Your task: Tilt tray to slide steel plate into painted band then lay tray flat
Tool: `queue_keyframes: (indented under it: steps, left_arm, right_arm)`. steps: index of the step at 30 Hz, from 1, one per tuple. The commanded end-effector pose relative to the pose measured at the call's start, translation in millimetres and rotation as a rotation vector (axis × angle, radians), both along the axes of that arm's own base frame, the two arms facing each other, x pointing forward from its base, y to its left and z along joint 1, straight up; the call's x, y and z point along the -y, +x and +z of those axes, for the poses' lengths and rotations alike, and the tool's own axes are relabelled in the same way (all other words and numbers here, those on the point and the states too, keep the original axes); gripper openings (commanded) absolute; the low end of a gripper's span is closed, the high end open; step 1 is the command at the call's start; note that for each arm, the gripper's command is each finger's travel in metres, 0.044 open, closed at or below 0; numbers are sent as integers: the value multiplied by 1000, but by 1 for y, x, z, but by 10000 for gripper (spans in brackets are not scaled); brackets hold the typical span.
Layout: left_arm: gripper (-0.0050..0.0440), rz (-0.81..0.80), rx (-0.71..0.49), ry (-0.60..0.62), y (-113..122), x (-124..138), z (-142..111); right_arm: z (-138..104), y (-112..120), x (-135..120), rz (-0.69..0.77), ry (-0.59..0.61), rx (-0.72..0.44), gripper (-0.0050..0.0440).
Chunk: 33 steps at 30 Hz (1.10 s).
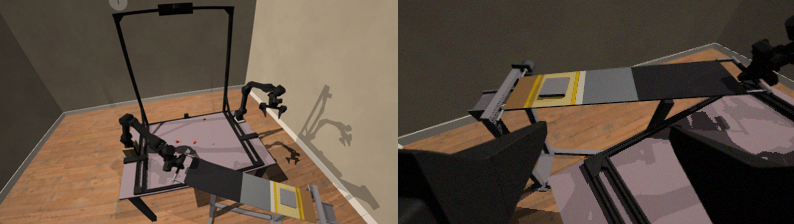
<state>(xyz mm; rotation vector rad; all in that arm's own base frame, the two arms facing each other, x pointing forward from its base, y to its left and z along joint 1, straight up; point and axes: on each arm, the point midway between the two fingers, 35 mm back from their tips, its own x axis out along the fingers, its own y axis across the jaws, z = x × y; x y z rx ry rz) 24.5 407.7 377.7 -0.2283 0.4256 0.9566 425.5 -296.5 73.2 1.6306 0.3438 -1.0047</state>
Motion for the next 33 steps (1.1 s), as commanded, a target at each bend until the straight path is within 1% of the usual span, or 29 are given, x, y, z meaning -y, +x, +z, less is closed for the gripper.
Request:
queue_keyframes:
  steps: [1,7,20,26,30,33]
  left_arm:
    - [440,-2,-1,2,0,0,0]
    - [440,-2,-1,2,0,0,0]
    - [440,-2,-1,2,0,0,0]
    - [440,-2,-1,2,0,0,0]
    - [440,-2,-1,2,0,0,0]
    - [440,-2,-1,2,0,0,0]
  right_arm:
    - [19,3,2,-1,-22,42,0]
    - [21,4,2,-1,-23,43,0]
    - [34,6,4,-1,-27,53,0]
    - [34,6,4,-1,-30,59,0]
    - [15,3,2,-1,-26,49,0]
    - [10,2,2,-1,-18,33,0]
